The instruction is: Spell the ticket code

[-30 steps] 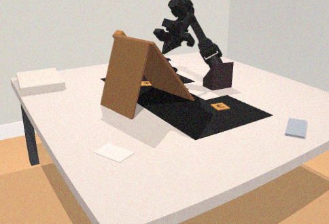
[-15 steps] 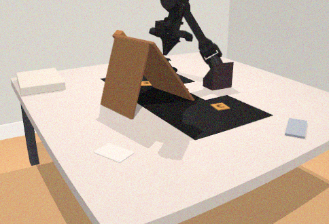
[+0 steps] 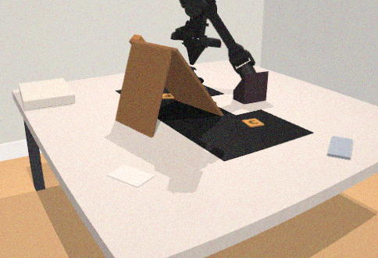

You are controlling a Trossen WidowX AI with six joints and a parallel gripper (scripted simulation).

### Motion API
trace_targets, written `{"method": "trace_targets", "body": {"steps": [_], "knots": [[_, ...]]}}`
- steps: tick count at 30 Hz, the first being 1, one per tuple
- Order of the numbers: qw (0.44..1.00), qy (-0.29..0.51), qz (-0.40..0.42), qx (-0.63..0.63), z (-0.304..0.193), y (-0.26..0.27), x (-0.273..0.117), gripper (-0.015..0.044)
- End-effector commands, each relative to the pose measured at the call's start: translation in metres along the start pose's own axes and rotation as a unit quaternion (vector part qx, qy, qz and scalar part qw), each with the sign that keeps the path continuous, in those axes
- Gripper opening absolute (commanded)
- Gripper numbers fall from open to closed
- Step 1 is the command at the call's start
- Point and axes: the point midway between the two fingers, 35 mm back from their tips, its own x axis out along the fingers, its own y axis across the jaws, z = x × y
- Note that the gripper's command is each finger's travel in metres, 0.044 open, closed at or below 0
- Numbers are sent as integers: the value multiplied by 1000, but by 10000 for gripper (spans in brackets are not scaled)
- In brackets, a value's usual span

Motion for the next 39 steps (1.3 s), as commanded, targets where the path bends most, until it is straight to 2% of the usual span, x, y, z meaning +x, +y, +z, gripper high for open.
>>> {"method": "trace_targets", "body": {"steps": [1, 39], "knots": [[1000, 6, 0, 0, 0, 1, 2, 0], [1000, 6, 0, 1, 12, 2, 17, 0]]}}
